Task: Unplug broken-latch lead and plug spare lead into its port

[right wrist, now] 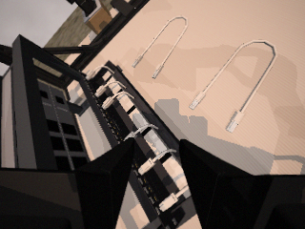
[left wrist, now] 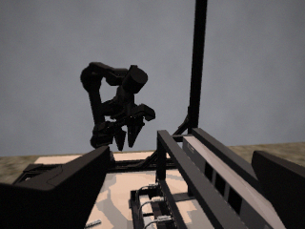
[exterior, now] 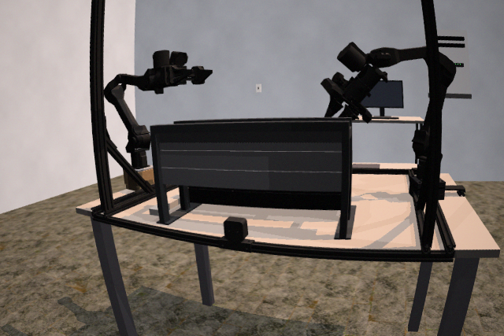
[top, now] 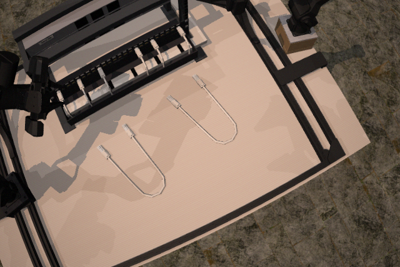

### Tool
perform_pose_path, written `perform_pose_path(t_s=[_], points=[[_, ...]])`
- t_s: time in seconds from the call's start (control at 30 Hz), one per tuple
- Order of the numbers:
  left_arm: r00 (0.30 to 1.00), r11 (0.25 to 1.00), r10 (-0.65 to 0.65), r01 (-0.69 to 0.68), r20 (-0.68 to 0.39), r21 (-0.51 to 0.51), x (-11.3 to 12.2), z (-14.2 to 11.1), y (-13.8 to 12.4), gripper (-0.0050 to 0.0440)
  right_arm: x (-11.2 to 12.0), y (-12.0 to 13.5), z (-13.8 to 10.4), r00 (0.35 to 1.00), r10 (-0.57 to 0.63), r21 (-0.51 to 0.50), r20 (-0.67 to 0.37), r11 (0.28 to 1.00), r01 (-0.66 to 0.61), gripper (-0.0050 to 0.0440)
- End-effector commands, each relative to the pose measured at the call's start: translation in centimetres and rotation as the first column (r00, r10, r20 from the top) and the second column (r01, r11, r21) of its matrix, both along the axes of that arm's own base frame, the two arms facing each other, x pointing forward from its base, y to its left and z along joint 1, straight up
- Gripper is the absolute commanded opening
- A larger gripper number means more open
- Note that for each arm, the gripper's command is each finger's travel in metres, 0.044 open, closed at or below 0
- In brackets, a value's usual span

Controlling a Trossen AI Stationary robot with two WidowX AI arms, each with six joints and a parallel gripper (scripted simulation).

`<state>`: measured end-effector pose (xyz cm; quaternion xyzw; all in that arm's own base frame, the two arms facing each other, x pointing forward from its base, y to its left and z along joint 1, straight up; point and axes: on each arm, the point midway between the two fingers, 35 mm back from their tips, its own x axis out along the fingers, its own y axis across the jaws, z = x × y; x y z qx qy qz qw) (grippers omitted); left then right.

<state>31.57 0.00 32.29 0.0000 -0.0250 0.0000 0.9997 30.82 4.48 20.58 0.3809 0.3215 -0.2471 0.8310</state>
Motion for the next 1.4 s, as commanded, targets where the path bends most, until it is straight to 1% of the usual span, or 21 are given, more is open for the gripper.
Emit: perform_pose_path(t_s=[0.0,0.53,0.57,1.1,1.13,1.37], points=[[1.0,1.0,0.0,0.0,0.0,0.0,0.0,0.0,0.0,0.044,-0.1,0.9,-2.1,0.984,-0.092,0.16,-0.15,0.98,0.115,0.0176],[1.0,1.0,0.0,0.0,0.0,0.0,0.0,0.0,0.0,0.044,-0.1,0.9,-2.1,0.984,-0.092,0.16,-0.15,0.98,0.115,0.0176],[1.0,1.0,0.0,0.0,0.0,0.0,0.0,0.0,0.0,0.044,-0.2,1.8,-4.2,0.939,-0.155,0.289,-0.307,0.925,0.247,0.0176],[1.0,1.0,0.0,0.0,0.0,0.0,0.0,0.0,0.0,0.044,-0.2,1.8,-4.2,0.939,-0.155,0.289,-0.307,0.925,0.247,0.0176],[1.0,1.0,0.0,0.0,0.0,0.0,0.0,0.0,0.0,0.044,-0.3,2.6,-6.2,0.867,-0.185,0.389,-0.462,0.836,0.386,0.0176],[1.0,1.0,0.0,0.0,0.0,0.0,0.0,0.0,0.0,0.044,-0.3,2.6,-6.2,0.867,-0.185,0.389,-0.462,0.836,0.386,0.0176]])
